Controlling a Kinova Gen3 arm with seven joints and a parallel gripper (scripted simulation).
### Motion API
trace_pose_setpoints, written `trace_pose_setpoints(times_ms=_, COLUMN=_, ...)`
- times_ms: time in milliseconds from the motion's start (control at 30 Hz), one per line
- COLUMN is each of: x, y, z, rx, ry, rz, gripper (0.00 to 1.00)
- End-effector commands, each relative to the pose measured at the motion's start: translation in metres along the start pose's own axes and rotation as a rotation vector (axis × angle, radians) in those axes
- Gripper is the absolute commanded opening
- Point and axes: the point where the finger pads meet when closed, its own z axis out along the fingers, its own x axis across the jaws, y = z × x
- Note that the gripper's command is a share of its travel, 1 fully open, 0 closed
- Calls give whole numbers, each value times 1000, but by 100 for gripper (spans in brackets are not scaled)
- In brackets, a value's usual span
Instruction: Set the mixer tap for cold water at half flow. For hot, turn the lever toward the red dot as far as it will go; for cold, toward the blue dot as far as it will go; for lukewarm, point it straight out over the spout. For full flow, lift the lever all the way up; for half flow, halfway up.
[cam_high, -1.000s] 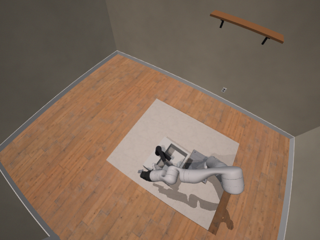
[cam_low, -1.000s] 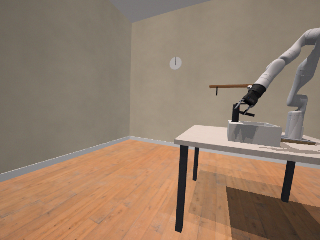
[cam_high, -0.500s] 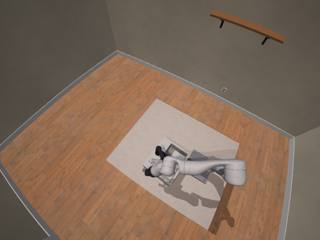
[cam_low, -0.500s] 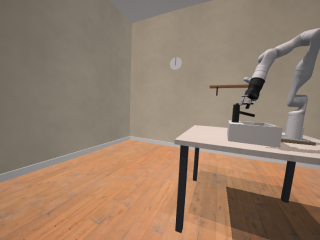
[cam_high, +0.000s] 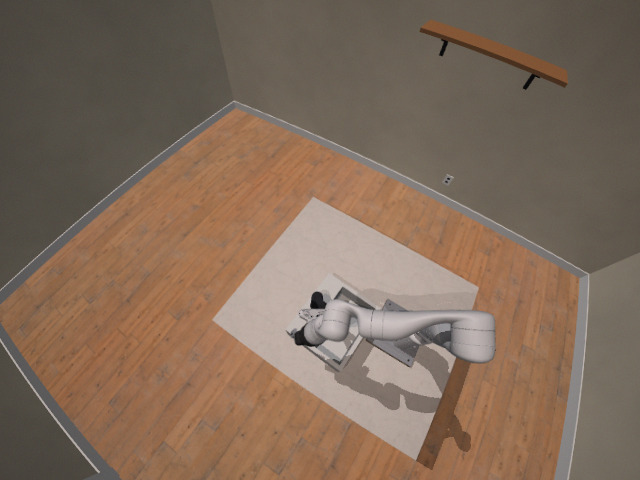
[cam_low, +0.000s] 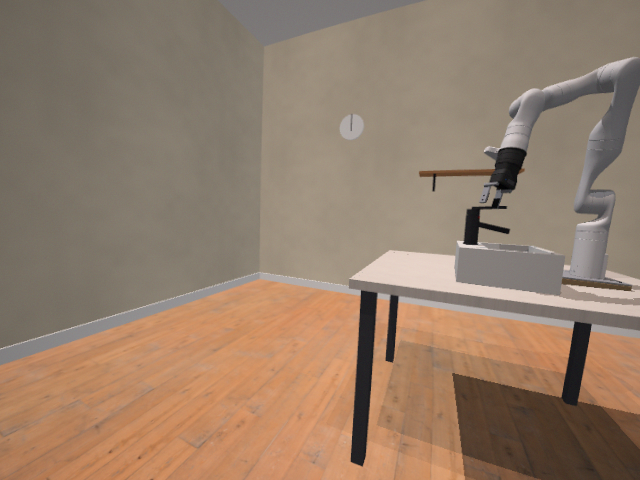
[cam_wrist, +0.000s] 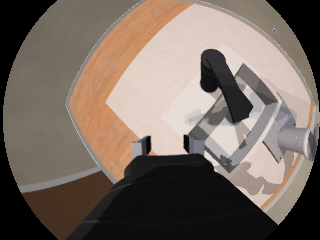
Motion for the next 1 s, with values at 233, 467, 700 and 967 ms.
trace_pose_setpoints(times_ms=233, x=5, y=-6, z=-10, rx=-3, ry=25, rz=-31, gripper=100)
trace_pose_setpoints(times_ms=467, x=9, y=-9, z=-15, rx=-4, ry=41, rz=-49, gripper=100)
trace_pose_setpoints(times_ms=700, x=13, y=-11, z=-19, rx=-6, ry=57, rz=-66, gripper=100)
trace_pose_setpoints(times_ms=967, x=21, y=-17, z=-29, rx=-9, ry=88, rz=-99, gripper=100)
